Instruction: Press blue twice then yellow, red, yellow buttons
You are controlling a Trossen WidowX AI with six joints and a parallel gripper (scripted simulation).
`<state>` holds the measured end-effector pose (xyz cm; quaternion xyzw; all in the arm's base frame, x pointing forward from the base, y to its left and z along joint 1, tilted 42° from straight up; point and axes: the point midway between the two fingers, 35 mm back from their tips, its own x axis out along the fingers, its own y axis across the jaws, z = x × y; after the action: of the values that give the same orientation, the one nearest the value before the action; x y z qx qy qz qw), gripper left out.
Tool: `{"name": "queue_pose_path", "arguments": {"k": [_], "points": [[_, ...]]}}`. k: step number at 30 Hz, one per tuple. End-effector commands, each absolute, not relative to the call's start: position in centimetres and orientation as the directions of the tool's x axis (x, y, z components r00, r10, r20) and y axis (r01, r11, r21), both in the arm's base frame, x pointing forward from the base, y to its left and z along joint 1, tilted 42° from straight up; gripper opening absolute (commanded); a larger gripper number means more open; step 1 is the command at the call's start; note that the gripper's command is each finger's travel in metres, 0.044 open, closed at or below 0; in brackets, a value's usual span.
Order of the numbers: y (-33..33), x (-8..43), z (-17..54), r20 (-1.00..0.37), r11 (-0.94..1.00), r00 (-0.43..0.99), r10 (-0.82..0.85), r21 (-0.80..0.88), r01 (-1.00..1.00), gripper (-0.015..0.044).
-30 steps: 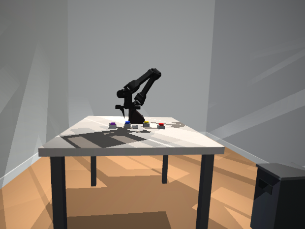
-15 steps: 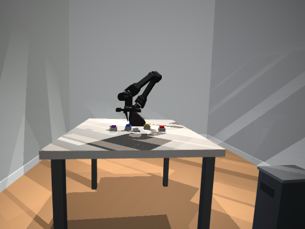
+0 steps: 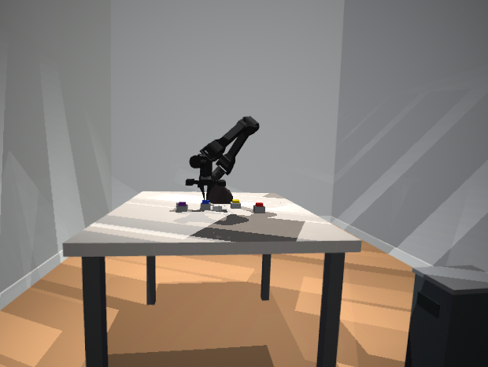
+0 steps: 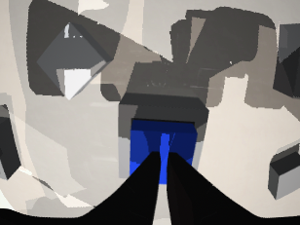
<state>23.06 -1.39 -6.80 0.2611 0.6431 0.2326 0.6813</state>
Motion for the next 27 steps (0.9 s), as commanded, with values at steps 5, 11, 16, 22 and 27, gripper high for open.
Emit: {"name": "queue_pose_path", "arguments": {"k": [5, 11, 16, 22, 27], "points": [[-0.9, 23.0, -7.3, -0.752, 0.752, 0.064, 0.656, 0.658, 0.023, 0.0020], [-0.9, 23.0, -7.3, -0.752, 0.752, 0.064, 0.656, 0.658, 0.023, 0.0020], [-0.9, 23.0, -7.3, -0.752, 0.752, 0.064, 0.656, 0.658, 0.023, 0.0020], [-1.6, 23.0, -6.5, -0.754, 0.754, 0.063, 0.654, 0.656, 0.021, 0.0020], [-3.1, 22.8, -4.8, -0.753, 0.753, 0.064, 0.655, 0.657, 0.023, 0.0020]]}}
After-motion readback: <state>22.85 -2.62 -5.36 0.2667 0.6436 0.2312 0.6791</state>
